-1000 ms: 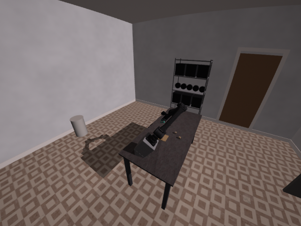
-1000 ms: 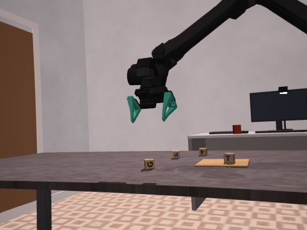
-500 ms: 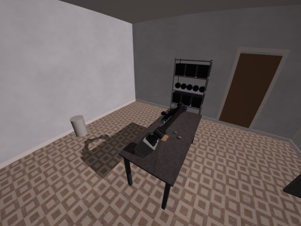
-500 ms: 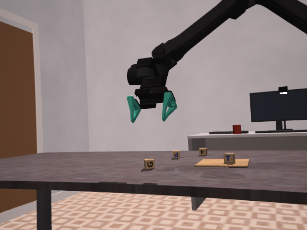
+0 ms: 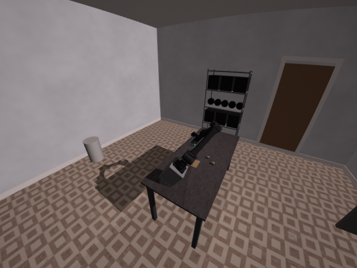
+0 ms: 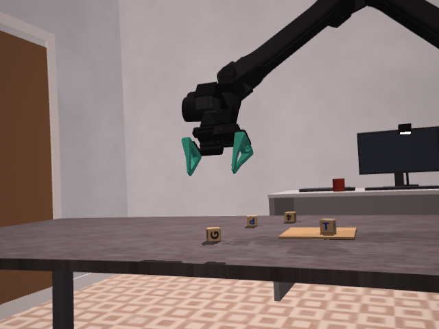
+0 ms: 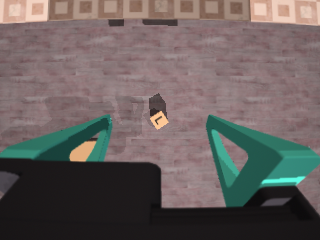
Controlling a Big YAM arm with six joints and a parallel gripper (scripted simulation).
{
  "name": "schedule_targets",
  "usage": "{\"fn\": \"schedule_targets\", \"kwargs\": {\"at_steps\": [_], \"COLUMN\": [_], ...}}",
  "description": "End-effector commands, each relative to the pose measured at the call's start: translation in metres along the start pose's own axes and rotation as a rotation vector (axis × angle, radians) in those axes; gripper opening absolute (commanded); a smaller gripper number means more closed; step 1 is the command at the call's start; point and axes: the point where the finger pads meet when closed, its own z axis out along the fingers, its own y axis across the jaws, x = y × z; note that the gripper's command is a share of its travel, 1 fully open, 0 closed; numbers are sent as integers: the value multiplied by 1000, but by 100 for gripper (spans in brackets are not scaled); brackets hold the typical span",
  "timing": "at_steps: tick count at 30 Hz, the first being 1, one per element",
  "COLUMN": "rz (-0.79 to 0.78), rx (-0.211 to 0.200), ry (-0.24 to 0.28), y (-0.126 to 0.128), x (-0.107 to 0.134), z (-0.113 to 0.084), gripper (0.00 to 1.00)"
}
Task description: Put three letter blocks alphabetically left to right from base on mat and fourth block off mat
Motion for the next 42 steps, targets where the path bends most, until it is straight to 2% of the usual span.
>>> {"fn": "schedule_targets", "kwargs": {"at_steps": [1, 7, 9, 11, 13, 15, 19, 20, 23, 26, 28, 29, 30, 32, 33, 42], "rz": [-18, -17, -4, -4, -4, -4, -4, -4, -4, -4, -4, -35, -34, -34, -4, -18], "rx": [35, 32, 43, 45, 44, 44, 39, 39, 35, 34, 33, 32, 16, 16, 33, 28], "ry": [-10, -9, -8, -9, -8, -8, -5, -5, -3, -3, -3, -7, -8, -8, 0, -2], "y": [-10, -8, -7, 6, 31, 31, 106, 106, 161, 193, 200, 199, 198, 198, 188, 189], "x": [-8, -7, 6, 16, 31, 31, 66, 66, 84, 91, 92, 81, 81, 81, 94, 87], "z": [-20, -19, -21, -28, -39, -39, -62, -62, -73, -76, -77, -76, -70, -70, -74, -73], "gripper": [100, 100, 100, 100, 100, 100, 100, 100, 100, 100, 100, 100, 100, 100, 100, 100]}}
